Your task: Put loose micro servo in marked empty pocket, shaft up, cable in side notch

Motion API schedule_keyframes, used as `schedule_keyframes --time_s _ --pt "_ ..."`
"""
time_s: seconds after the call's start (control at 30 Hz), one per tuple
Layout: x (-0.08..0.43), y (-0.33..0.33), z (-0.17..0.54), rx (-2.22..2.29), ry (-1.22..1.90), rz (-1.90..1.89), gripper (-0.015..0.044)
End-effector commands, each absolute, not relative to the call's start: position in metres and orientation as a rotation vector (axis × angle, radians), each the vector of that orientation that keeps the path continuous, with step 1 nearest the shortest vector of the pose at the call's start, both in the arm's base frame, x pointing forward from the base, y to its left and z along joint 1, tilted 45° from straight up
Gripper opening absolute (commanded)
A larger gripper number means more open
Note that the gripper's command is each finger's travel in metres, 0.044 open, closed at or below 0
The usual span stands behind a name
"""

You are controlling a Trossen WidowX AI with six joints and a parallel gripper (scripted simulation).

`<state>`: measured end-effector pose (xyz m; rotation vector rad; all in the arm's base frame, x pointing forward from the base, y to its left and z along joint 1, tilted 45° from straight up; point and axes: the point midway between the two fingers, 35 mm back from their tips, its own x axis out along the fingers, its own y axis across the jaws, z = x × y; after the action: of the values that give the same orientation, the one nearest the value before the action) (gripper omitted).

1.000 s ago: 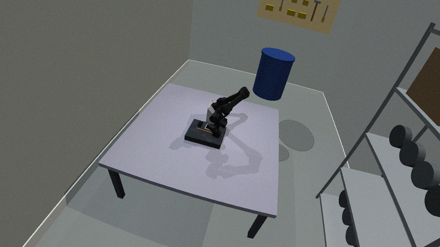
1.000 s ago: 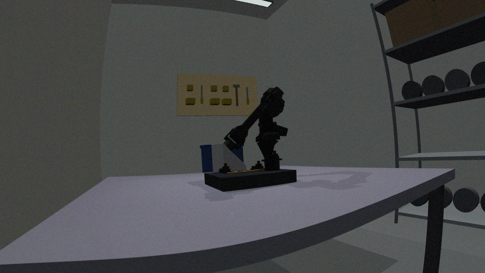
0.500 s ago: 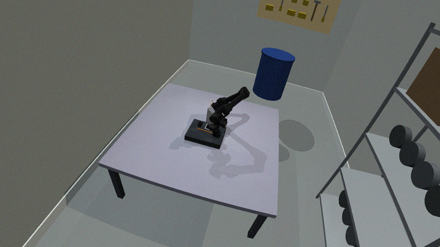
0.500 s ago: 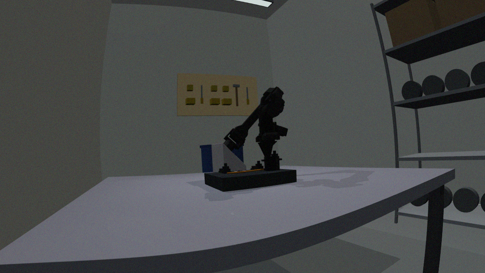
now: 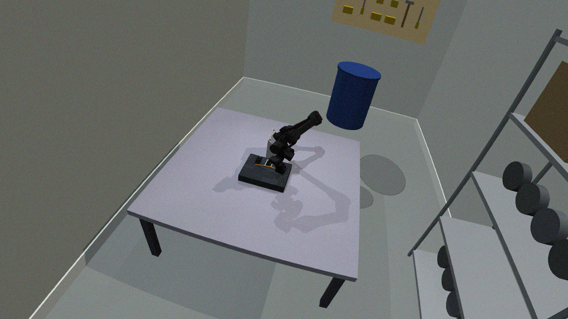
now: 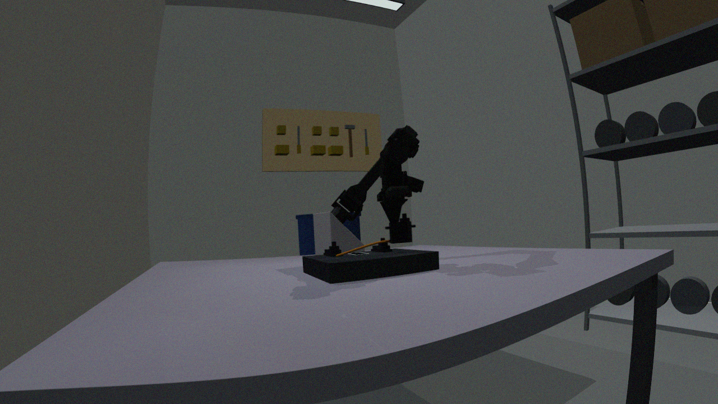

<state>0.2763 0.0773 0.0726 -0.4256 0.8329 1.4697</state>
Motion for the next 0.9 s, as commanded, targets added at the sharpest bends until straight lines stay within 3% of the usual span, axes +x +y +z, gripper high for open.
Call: schedule_keyframes --time_s 0.0,0.87 --pt "0.277 0.075 0.075 -0.433 0.829 1.465 0.0000" --pt "0.294 0.019 0.019 -0.432 0.834 1.461 0.0000"
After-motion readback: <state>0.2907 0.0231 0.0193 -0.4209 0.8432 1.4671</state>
